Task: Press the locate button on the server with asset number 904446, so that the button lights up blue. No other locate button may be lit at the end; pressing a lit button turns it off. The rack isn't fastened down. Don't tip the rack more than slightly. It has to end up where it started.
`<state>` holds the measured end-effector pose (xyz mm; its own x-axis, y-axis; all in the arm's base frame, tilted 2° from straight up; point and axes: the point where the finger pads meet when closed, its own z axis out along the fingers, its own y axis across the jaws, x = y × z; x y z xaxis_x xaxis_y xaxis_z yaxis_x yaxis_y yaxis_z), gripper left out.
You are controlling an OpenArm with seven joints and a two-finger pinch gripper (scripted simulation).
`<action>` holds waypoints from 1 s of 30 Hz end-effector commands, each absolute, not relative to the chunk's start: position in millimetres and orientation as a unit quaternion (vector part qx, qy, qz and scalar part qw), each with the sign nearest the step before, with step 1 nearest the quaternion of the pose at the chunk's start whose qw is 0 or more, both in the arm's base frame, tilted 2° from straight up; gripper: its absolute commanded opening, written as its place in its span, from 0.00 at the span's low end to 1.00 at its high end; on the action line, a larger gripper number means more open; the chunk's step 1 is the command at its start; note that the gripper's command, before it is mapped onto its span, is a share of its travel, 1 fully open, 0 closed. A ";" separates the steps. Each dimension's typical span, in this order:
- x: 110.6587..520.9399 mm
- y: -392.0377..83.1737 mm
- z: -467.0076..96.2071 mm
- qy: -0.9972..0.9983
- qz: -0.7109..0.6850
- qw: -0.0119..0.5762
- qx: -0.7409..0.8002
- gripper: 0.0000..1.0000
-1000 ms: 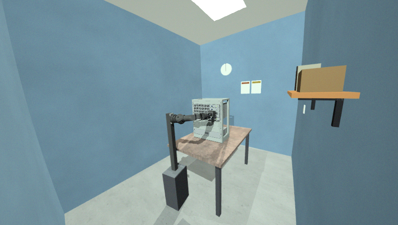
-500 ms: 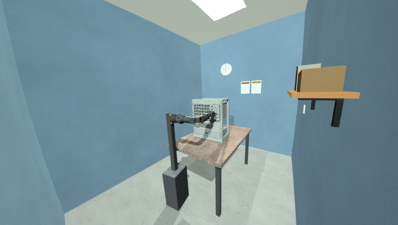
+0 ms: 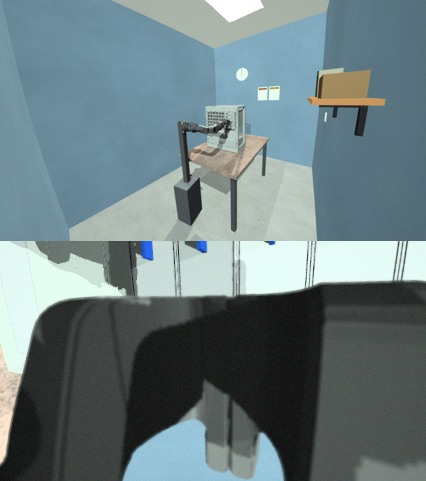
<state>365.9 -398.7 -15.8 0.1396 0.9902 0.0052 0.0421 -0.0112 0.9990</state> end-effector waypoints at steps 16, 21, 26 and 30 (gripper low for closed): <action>350.4 -397.5 -13.5 0.470 0.455 0.522 0.547 0.00; 342.8 -396.4 -13.2 0.470 0.455 0.522 0.547 0.00; 332.5 -394.9 -12.7 0.470 0.455 0.522 0.547 0.00; 324.5 -393.7 -12.4 0.470 0.455 0.522 0.547 0.00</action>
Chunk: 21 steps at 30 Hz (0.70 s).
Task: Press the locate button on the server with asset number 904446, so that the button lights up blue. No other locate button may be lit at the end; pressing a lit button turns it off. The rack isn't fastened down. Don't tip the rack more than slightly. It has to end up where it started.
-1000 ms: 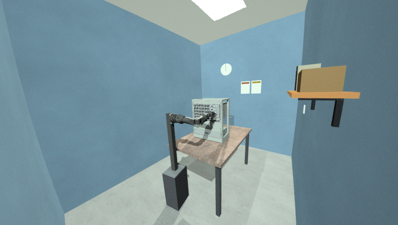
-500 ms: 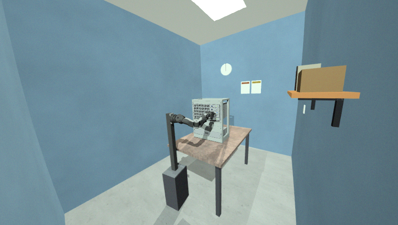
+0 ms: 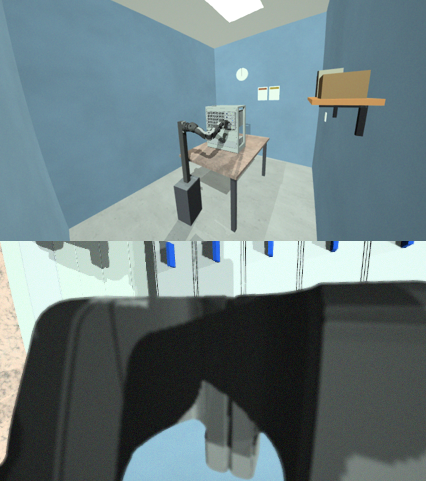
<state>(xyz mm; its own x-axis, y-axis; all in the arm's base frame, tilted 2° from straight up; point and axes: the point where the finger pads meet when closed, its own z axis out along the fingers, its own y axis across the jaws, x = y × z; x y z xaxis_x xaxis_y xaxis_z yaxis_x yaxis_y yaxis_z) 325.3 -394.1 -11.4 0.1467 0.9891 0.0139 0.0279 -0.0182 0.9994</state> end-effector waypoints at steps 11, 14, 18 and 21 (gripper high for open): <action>310.4 -391.7 -11.8 0.470 0.455 0.522 0.547 0.00; 307.7 -391.3 -11.7 0.470 0.455 0.522 0.547 0.00; 306.0 -391.0 -11.6 0.470 0.455 0.522 0.547 0.00; 305.9 -391.0 -11.6 0.470 0.455 0.522 0.547 0.00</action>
